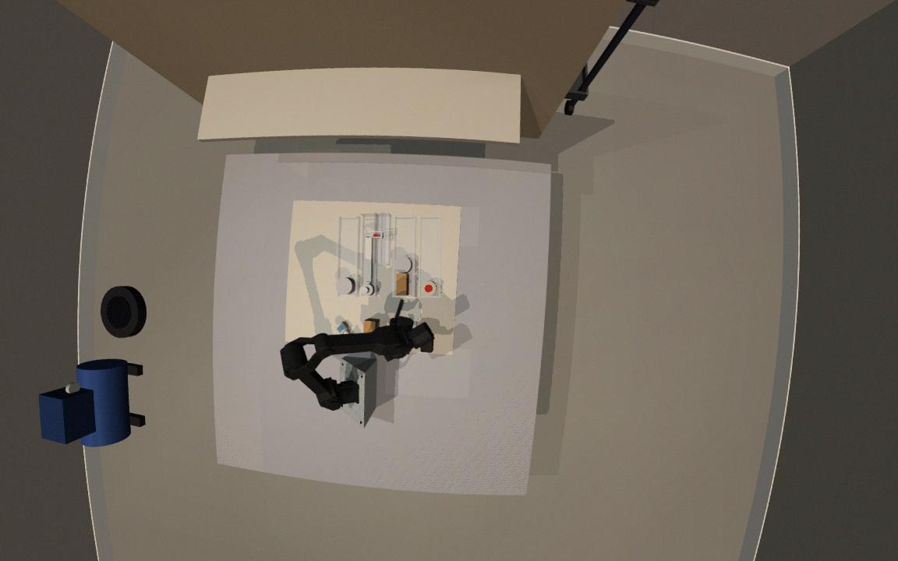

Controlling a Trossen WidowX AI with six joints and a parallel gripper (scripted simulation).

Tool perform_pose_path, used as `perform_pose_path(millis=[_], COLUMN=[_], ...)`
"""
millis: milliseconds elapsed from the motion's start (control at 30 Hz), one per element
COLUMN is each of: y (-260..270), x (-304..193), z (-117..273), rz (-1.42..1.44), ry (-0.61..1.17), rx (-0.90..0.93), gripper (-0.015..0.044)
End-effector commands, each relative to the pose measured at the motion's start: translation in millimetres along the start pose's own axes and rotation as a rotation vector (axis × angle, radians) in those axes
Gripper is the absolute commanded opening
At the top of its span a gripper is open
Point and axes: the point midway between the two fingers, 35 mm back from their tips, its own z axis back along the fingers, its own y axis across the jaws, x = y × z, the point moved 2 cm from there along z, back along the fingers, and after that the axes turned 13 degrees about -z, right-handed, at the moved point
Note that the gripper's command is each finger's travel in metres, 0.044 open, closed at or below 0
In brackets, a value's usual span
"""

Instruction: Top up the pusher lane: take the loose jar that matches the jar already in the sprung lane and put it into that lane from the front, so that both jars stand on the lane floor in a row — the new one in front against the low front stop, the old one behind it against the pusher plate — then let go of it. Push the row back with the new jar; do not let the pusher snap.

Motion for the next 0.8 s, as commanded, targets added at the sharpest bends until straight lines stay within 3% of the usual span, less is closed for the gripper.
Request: perform_pose_path(millis=[0, 467, 767], y=[1.1, 1.6, 1.6], x=[-1.3, -1.8, -1.8], z=[-6.6, -26.3, -26.3], rz=[-0.006, -0.005, -0.005], ry=[0.001, 0.002, 0.002], rx=[0.006, 0.007, 0.007], gripper=[0.0440, 0.0440, 0.0204])
